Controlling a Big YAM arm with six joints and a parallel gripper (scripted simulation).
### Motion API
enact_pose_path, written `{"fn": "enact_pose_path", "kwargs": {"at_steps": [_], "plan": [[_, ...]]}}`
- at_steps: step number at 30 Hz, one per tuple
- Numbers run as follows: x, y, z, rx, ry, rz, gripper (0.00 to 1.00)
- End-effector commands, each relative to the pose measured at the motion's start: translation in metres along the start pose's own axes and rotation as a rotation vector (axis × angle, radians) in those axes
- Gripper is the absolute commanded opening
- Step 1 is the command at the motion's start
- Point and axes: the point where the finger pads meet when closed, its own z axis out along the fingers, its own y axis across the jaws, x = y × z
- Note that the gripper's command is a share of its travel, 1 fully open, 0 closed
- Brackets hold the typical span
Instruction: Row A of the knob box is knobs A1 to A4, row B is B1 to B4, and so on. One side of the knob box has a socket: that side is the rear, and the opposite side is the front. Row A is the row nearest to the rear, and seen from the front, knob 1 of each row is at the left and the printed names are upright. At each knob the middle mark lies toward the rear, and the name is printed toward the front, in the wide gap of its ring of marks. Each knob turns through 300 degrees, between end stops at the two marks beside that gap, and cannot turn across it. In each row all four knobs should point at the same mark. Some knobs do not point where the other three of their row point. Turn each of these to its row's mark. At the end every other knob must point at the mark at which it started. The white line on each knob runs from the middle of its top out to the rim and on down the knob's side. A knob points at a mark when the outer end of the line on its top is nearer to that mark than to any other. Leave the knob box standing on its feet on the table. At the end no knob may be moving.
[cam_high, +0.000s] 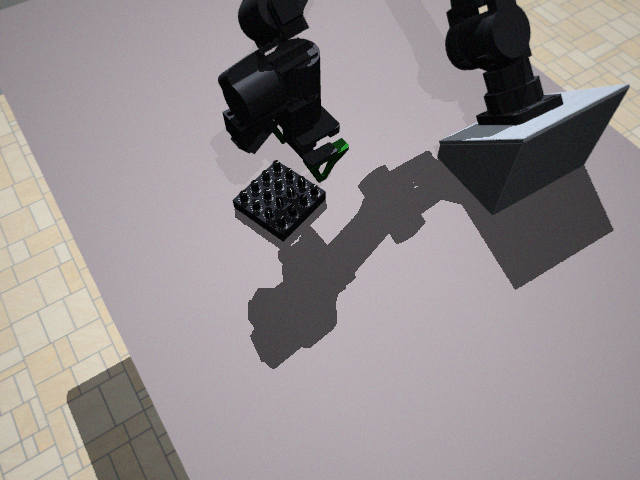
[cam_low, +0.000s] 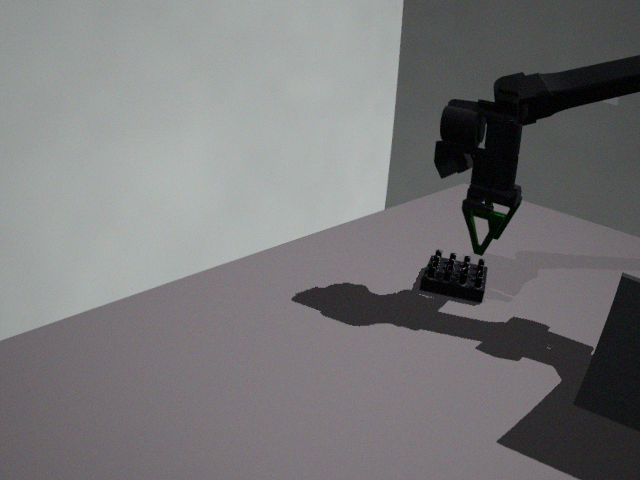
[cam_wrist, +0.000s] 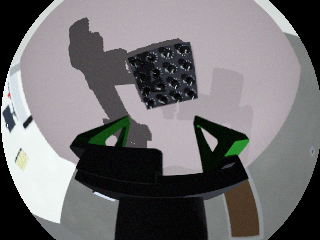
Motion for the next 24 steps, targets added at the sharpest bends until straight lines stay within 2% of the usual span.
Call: {"fn": "enact_pose_path", "kwargs": {"at_steps": [1,11,14,18,22,24], "plan": [[-0.018,-0.01,-0.042,-0.006,-0.059,0.051,1.0],[-0.015,-0.009,-0.101,-0.013,-0.061,0.052,1.0],[-0.015,-0.006,-0.104,-0.009,-0.05,0.042,1.0],[-0.014,-0.007,-0.123,-0.013,-0.053,0.045,1.0],[-0.014,-0.009,-0.127,-0.012,-0.048,0.052,1.0],[-0.002,-0.01,-0.111,-0.003,-0.007,0.047,1.0]]}}
